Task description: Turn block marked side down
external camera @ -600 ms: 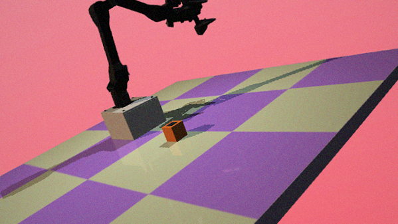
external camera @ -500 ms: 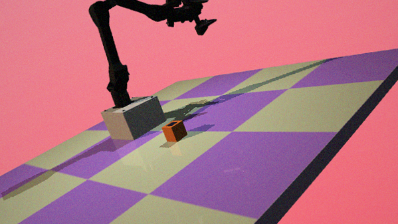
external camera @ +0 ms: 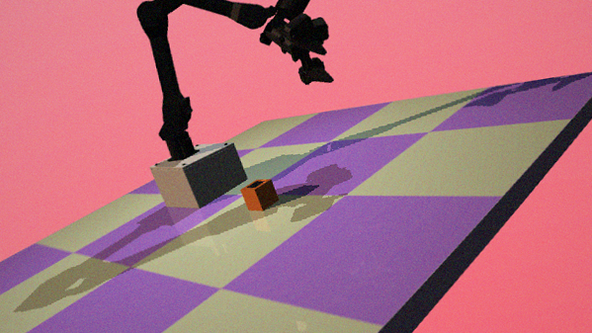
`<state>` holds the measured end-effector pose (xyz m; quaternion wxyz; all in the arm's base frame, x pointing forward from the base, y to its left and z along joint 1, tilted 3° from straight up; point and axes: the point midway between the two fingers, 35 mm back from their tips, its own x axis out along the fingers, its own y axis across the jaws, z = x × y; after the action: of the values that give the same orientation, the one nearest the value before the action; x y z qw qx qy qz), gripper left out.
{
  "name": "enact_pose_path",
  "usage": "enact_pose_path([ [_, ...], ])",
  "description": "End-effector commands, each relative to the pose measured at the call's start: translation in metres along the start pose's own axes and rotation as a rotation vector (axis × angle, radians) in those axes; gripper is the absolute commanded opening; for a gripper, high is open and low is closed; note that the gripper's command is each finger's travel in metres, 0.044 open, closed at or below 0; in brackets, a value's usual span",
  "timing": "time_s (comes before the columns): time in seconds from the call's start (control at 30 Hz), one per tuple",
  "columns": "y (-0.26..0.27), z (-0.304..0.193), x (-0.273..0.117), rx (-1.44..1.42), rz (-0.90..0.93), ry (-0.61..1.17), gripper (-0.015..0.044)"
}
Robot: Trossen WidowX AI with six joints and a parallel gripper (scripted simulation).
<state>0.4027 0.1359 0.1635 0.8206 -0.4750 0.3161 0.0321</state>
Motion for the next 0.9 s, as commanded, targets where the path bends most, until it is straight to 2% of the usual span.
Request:
enact_pose_path([
  [0.0, -0.008, -0.041, 0.03, 0.079, 0.097, 0.119, 0.044],
  [0.23, -0.021, -0.148, 0.067, 0.376, 0.334, 0.407, 0.044],
  [0.5, -0.022, -0.258, 0.054, 0.886, 0.588, 0.719, 0.044],
  [0.7, -0.021, -0.265, 0.051, 0.935, 0.608, 0.742, 0.044],
  [0.87, 0.006, -0.276, 0.07, 0.935, 0.608, 0.742, 0.044],
])
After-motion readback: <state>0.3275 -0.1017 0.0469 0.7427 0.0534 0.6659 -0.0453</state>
